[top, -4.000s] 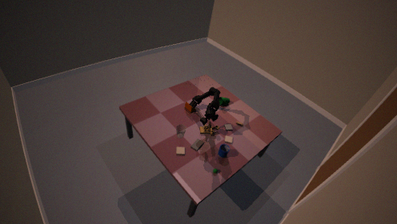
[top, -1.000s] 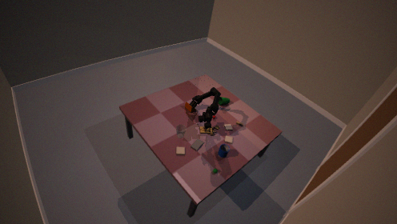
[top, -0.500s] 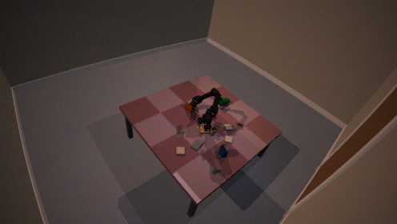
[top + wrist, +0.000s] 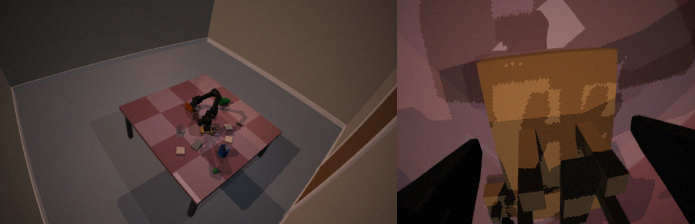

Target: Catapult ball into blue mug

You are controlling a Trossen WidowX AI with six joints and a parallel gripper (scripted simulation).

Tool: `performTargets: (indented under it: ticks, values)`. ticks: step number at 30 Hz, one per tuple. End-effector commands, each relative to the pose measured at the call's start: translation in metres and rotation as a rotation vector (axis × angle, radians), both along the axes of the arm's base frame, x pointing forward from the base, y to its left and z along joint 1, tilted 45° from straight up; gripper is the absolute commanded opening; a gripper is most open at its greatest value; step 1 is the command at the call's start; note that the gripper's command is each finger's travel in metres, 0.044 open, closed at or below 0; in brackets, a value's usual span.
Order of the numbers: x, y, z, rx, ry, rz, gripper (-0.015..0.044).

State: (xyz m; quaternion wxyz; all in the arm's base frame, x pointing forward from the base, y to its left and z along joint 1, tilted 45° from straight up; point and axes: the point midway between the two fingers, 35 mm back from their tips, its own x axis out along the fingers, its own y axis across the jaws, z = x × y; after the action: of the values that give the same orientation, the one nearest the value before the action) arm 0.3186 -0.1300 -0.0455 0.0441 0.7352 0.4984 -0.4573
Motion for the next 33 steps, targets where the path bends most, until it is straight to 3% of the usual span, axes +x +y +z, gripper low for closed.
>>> performTargets:
  ticks: [1, 11, 16, 20, 27, 33]
  values:
    - [0.000, 0.000, 0.000, 0.000, 0.000, 0.000, 0.0387]
    - [0.000, 0.000, 0.000, 0.000, 0.000, 0.000, 0.0125]
    - [0.000, 0.000, 0.000, 0.000, 0.000, 0.000, 0.0092]
    - [-0.002, -0.023, 0.022, -0.002, 0.001, -0.001, 0.0000]
    - [-0.005, -0.035, 0.036, -0.003, -0.014, 0.015, 0.0000]
    - [-0.004, -0.035, 0.035, -0.019, -0.149, 0.155, 0.0000]
